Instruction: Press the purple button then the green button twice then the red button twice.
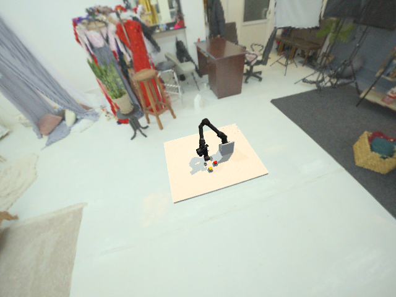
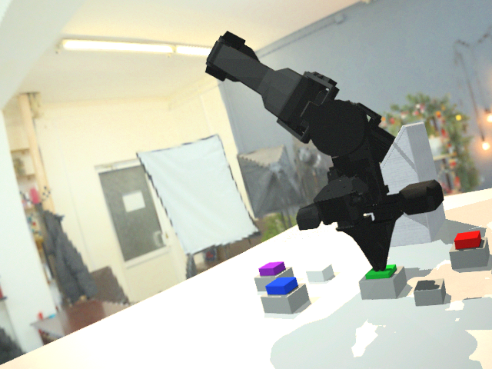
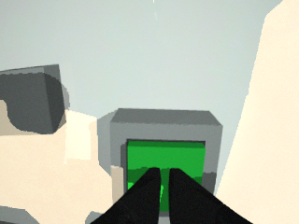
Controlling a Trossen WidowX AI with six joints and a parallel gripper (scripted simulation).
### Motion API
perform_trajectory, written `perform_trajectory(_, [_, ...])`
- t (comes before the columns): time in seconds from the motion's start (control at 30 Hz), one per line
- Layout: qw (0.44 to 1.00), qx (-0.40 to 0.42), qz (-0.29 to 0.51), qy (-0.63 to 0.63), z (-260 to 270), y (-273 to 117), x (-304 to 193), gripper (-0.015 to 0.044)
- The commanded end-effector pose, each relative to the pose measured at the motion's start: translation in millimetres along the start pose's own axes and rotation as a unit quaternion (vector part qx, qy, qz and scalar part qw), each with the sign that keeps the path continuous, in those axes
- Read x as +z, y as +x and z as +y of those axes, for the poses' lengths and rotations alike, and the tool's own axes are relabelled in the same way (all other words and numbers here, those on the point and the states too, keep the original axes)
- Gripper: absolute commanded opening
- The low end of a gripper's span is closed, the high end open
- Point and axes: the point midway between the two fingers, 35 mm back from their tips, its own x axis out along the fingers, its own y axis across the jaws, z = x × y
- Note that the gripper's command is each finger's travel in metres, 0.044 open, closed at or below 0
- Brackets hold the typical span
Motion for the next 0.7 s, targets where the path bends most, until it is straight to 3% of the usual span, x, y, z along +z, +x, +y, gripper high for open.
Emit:
perform_trajectory(0.0, [1.0,-0.002,0.002,-0.004,-0.4,1.1,-1.5,0.002])
perform_trajectory(0.17, [1.0,-0.002,0.002,-0.004,-0.4,1.1,-1.5,0.002])
perform_trajectory(0.33, [1.0,-0.001,0.002,-0.004,0.0,-33.1,-1.1,0.002])
perform_trajectory(0.67, [1.0,-0.001,0.002,-0.004,0.2,-25.7,-0.8,0.002])
